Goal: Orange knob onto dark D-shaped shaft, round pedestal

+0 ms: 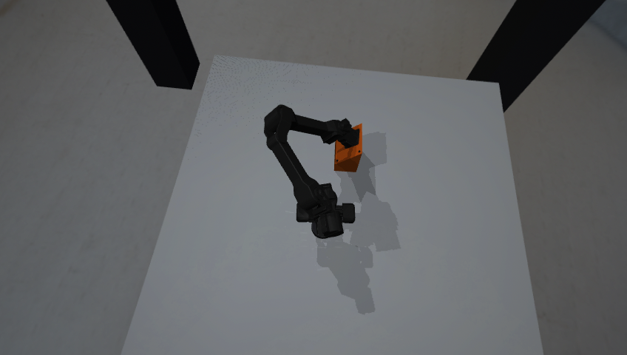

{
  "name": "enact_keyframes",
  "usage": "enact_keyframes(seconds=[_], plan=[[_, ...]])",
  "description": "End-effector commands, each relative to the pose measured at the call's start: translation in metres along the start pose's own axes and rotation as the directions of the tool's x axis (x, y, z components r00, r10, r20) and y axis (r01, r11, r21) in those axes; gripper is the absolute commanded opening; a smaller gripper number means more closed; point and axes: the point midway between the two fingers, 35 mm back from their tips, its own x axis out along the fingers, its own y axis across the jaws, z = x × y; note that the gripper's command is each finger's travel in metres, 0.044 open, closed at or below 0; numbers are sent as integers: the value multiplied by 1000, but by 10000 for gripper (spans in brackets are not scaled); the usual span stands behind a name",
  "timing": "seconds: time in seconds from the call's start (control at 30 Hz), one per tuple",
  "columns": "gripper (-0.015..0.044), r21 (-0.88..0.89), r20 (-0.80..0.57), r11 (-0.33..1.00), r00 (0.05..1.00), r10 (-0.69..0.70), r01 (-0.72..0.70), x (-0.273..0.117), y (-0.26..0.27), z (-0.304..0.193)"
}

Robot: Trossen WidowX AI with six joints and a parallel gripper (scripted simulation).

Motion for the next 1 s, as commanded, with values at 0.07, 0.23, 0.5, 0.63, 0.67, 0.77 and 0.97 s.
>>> enact_keyframes(seconds=[0.07,0.23,0.5,0.63,0.67,0.77,0.97], plan=[[0,-3,-1,1000,1000,-5,5,12,-1,-1],[0,0,-1,1000,1000,-5,5,8,-1,1],[0,0,-1,1000,1000,-5,5,12,-2,0],[0,0,-1,1000,1000,-5,5,12,-2,0],[0,0,-1,1000,1000,-5,5,12,-2,0],[0,0,-1,1000,1000,-5,5,12,-1,-1],[0,0,-1,1000,1000,-5,5,11,-1,-1]])
